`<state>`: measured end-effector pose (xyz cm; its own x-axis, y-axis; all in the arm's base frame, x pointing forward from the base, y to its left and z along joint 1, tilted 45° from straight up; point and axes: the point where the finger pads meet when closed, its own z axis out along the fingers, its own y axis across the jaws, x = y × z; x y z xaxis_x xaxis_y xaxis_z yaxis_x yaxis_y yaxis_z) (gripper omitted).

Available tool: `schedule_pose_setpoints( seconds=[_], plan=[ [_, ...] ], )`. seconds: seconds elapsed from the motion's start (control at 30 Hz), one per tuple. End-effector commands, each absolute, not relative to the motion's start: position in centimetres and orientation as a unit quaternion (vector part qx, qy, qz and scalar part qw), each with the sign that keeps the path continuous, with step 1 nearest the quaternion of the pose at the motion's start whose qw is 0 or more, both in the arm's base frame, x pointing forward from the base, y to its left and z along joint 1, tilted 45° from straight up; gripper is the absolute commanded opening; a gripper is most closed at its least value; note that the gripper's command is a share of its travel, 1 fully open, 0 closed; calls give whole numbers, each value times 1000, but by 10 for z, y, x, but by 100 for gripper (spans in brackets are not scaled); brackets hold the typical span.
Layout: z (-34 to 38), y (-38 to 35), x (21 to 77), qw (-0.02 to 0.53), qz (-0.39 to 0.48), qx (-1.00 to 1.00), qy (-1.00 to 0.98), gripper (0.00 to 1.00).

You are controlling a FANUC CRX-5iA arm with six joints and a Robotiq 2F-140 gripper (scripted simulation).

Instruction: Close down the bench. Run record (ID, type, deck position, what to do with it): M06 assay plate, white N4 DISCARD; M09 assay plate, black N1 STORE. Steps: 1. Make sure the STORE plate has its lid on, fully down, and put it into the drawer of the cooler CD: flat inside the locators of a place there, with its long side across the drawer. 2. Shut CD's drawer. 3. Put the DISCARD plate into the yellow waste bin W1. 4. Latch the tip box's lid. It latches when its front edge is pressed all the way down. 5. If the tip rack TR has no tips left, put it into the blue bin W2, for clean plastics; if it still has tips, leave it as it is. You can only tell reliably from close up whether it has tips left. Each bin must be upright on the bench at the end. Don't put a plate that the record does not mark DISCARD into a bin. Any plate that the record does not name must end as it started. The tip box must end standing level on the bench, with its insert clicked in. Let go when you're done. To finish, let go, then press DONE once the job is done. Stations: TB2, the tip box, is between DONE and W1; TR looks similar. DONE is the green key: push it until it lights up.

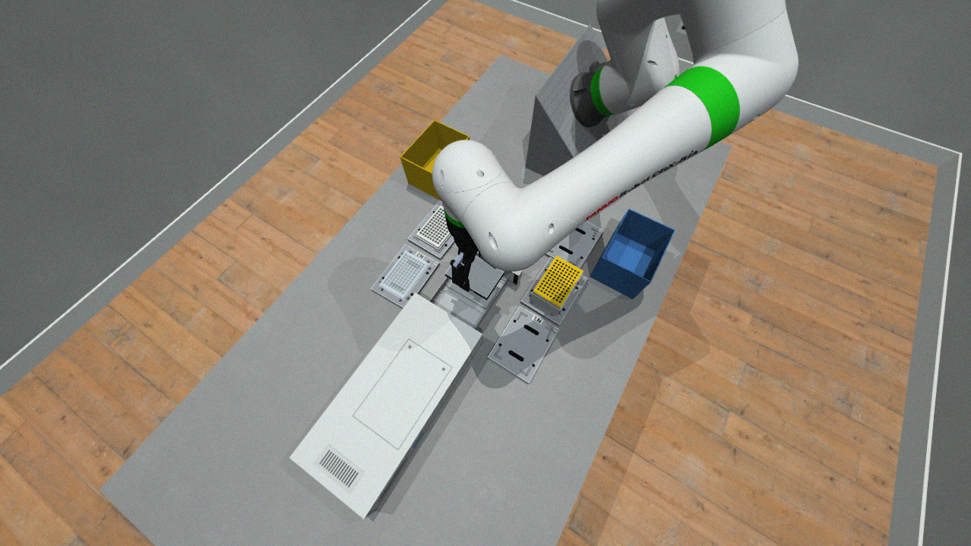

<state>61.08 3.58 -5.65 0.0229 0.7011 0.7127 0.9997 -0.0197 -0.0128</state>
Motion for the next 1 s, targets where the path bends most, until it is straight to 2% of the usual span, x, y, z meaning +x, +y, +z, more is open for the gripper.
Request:
schedule_pose_setpoints(
  seconds=[0.0,0.97],
  plan=[
    [-59,38,611,274,-272,-661,-644,10],
    [-83,63,612,274,-272,-661,-644,10]
  ],
)
